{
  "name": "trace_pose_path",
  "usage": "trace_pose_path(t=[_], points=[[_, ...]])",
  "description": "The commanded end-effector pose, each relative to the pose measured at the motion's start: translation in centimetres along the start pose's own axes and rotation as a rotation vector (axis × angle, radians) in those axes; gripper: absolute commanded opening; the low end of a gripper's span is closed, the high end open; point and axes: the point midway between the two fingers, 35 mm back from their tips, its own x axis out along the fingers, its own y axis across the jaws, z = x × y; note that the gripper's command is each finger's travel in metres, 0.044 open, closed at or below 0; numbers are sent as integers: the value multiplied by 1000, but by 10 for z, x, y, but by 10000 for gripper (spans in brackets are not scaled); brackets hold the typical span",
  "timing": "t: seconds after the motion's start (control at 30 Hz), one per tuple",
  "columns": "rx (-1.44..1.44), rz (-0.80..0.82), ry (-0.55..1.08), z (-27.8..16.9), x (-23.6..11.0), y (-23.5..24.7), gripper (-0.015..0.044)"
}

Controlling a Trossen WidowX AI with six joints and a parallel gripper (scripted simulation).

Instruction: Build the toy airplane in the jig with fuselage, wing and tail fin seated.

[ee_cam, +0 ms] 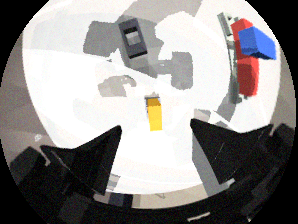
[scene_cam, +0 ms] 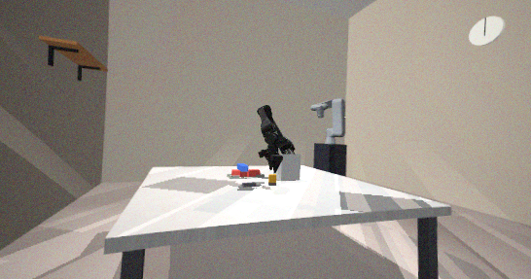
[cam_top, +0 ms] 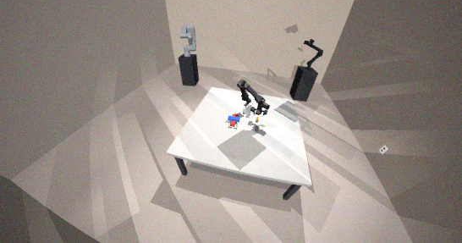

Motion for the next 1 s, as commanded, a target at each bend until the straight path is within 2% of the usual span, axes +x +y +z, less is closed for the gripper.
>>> trace_pose_path(t=[0.0, 0.97], points=[[-5, -2, -5, 0, 6, 0, 440], [-4, -5, -6, 0, 52, -1, 440]])
